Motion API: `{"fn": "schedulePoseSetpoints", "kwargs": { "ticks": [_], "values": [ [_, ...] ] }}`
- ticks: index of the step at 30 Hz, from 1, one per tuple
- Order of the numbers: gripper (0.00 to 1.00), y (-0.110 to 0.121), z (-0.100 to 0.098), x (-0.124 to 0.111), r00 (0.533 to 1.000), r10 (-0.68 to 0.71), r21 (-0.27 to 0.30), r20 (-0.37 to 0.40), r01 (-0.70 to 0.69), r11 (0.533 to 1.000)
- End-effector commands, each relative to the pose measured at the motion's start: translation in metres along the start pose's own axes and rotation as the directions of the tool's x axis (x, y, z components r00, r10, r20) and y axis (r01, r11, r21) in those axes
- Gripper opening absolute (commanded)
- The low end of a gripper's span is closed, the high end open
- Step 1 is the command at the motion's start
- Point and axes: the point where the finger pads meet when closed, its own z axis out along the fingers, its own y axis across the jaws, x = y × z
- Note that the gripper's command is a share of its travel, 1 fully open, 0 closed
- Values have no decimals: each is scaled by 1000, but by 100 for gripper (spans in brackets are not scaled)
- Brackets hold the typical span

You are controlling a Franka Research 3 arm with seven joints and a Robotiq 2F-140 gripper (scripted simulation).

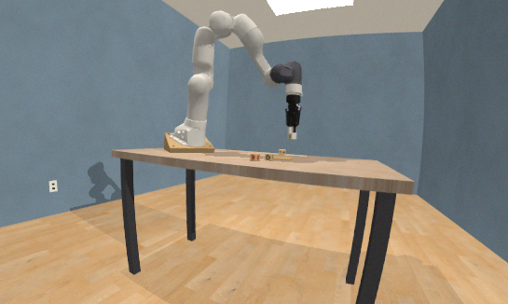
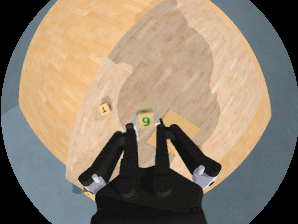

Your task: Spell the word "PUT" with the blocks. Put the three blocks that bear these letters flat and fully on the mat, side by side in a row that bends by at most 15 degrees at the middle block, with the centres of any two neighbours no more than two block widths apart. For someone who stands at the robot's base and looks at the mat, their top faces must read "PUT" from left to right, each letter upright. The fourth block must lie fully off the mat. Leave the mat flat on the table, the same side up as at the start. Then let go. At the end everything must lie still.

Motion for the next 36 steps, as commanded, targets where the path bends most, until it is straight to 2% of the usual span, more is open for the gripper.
{"fn": "schedulePoseSetpoints", "kwargs": {
  "ticks": [1, 13, 26, 32, 36],
  "values": [
    [16, 0, 8, -1, 990, 139, 0, 1, -139, 990],
    [16, 0, 19, -1, 961, 276, 0, 1, -276, 961],
    [16, -1, 34, -2, 888, 459, 1, 2, -459, 888],
    [16, -1, 33, -1, 886, 463, 3, -2, -463, 886],
    [16, -1, 21, 11, 876, 480, 24, -45, -479, 877]
  ]
}}
